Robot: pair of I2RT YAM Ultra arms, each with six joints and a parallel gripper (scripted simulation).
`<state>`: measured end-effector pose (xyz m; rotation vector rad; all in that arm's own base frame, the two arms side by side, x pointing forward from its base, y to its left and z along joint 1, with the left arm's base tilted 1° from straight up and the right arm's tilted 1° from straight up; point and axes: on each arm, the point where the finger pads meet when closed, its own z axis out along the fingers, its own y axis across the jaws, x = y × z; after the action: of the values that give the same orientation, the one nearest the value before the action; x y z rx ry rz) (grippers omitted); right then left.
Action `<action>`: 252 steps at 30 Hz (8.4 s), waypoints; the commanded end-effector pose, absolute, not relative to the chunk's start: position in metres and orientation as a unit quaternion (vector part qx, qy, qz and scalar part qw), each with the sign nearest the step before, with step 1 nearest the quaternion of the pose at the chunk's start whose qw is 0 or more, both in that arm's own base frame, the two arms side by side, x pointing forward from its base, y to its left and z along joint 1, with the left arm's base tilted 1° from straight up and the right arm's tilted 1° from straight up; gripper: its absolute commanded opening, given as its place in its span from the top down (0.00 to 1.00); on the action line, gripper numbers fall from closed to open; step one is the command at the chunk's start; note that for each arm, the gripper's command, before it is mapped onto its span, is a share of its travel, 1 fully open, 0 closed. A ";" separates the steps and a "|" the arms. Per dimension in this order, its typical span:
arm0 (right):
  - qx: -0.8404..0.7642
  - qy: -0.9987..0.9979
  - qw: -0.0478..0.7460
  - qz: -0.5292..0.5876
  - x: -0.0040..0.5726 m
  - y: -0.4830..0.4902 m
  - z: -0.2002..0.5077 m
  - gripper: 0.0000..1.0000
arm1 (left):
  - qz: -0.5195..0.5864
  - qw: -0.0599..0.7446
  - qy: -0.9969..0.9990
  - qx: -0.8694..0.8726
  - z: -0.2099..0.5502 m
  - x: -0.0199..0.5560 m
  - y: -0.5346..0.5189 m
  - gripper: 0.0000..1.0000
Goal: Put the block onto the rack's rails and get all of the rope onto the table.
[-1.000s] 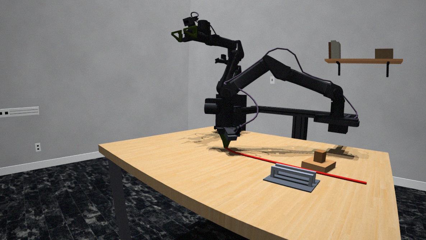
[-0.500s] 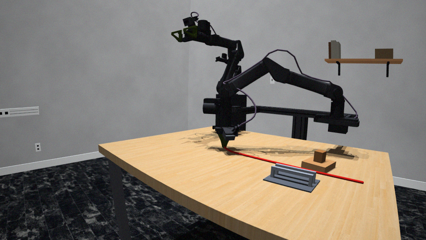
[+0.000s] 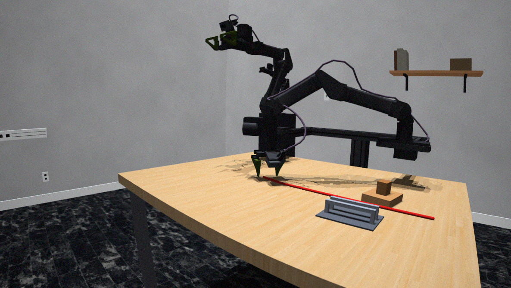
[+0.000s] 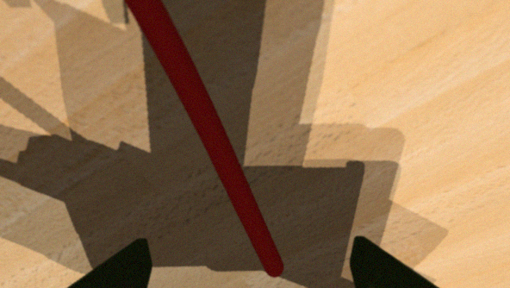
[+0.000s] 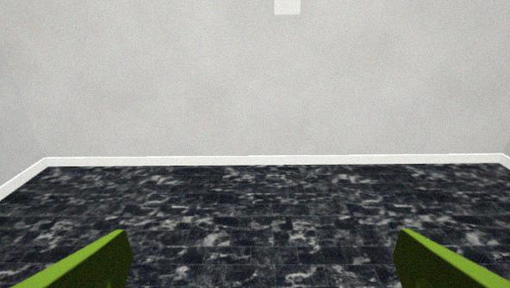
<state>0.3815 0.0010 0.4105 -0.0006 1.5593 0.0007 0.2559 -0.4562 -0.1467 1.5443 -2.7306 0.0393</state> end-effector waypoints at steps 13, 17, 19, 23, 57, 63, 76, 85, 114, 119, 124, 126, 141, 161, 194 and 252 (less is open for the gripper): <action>-0.009 0.666 0.746 0.004 0.368 0.006 0.452 0.00 | 0.035 -0.003 -0.870 0.493 -0.124 0.263 -0.469 0.00; -0.009 0.666 0.746 0.004 0.368 0.006 0.452 0.00 | 0.020 -0.003 -0.870 0.492 -0.119 0.257 -0.459 0.00; -0.009 0.666 0.746 0.004 0.368 0.006 0.452 0.00 | 0.016 -0.003 -0.870 0.493 -0.115 0.256 -0.457 0.00; -0.009 0.666 0.746 0.004 0.368 0.006 0.452 0.00 | 0.014 -0.003 -0.870 0.494 -0.105 0.256 -0.454 0.00; -0.009 0.666 0.746 0.004 0.368 0.006 0.452 0.00 | 0.035 -0.003 -0.868 0.496 -0.057 0.264 -0.464 0.00; -0.009 0.666 0.746 0.004 0.368 0.006 0.452 0.00 | 0.030 -0.003 -0.868 0.496 -0.063 0.264 -0.462 0.30; -0.009 0.666 0.746 0.004 0.368 0.006 0.452 0.00 | 0.035 -0.004 -0.867 0.497 -0.057 0.269 -0.460 0.30; -0.009 0.666 0.746 0.004 0.368 0.006 0.452 0.00 | 0.036 -0.005 -0.866 0.499 -0.057 0.290 -0.433 0.30; -0.009 0.666 0.746 0.004 0.368 0.006 0.452 0.00 | 0.039 -0.019 -0.843 0.536 -0.049 0.358 -0.300 0.30; -0.009 0.666 0.746 0.004 0.368 0.006 0.452 0.00 | 0.041 -0.022 -0.839 0.542 -0.048 0.363 -0.265 0.30; -0.009 0.666 0.746 0.004 0.368 0.006 0.452 0.00 | 0.041 -0.025 -0.833 0.551 -0.047 0.364 -0.227 0.30; -0.009 0.666 0.746 0.004 0.368 0.006 0.452 0.00 | 0.041 -0.027 -0.831 0.555 -0.047 0.364 -0.212 0.30; -0.009 0.666 0.746 0.004 0.368 0.006 0.452 0.00 | 0.033 -0.032 -0.812 0.582 -0.051 0.336 -0.116 0.30; -0.009 0.666 0.746 0.004 0.368 0.006 0.452 0.00 | 0.019 -0.030 -0.788 0.615 -0.063 0.267 -0.030 0.30; -0.009 0.666 0.746 0.004 0.368 0.006 0.452 0.00 | 0.004 -0.019 -0.778 0.628 -0.072 0.233 -0.010 0.30; -0.009 0.666 0.746 0.004 0.368 0.006 0.452 0.00 | 0.008 -0.024 -0.780 0.626 -0.108 0.231 -0.009 1.00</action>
<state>0.3815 0.0010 0.4105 -0.0006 1.5593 0.0007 0.2233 -0.0086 -0.1171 1.9904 -2.4532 0.0075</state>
